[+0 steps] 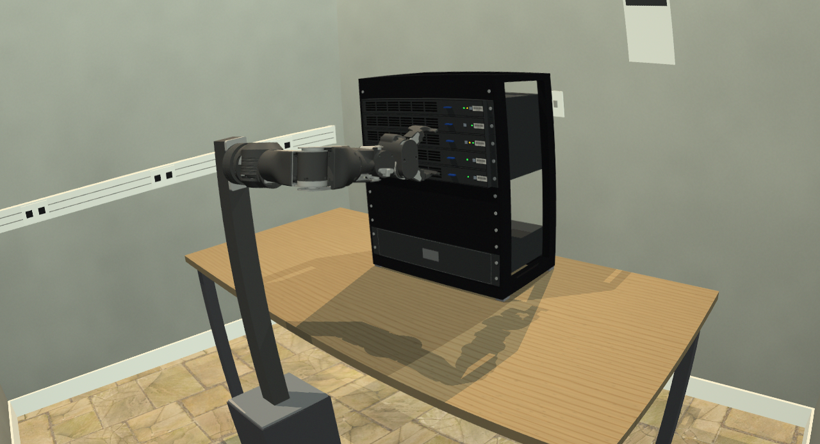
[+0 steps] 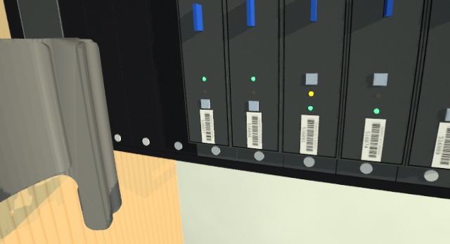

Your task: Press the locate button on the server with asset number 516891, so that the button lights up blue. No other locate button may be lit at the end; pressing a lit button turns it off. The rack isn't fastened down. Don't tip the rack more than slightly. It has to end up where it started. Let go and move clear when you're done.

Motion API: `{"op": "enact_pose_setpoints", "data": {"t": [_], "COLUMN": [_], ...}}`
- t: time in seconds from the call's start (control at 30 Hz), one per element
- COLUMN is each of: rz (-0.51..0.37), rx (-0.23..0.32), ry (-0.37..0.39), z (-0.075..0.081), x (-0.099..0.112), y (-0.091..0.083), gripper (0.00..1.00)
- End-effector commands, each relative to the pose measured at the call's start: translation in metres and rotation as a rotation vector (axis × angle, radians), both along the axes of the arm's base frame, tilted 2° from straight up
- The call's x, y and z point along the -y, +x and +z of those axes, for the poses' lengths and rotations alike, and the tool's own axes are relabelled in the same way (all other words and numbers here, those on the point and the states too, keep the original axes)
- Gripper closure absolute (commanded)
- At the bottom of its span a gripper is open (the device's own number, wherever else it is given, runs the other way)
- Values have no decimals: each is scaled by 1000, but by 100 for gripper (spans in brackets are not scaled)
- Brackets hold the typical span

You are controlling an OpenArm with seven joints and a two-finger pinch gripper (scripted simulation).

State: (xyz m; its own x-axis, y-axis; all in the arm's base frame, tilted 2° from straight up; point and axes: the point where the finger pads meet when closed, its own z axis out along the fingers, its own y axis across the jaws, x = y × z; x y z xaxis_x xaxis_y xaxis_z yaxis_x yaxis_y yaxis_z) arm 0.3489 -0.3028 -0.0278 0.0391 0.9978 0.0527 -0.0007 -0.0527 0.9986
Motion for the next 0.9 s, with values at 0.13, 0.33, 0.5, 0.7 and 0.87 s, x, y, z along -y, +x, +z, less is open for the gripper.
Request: {"op": "enact_pose_setpoints", "data": {"t": [0.13,0.33,0.5,0.7,0.87], "rz": [6,6,6,6,6], "rx": [8,8,9,9,9], "ry": [-23,-24,-24,-24,-25], "z": [1,1,1,1,1], "x": [-2,-2,-2,-2,-2], "y": [0,1,0,0,0], "gripper": [40,40,40,40,40]}}
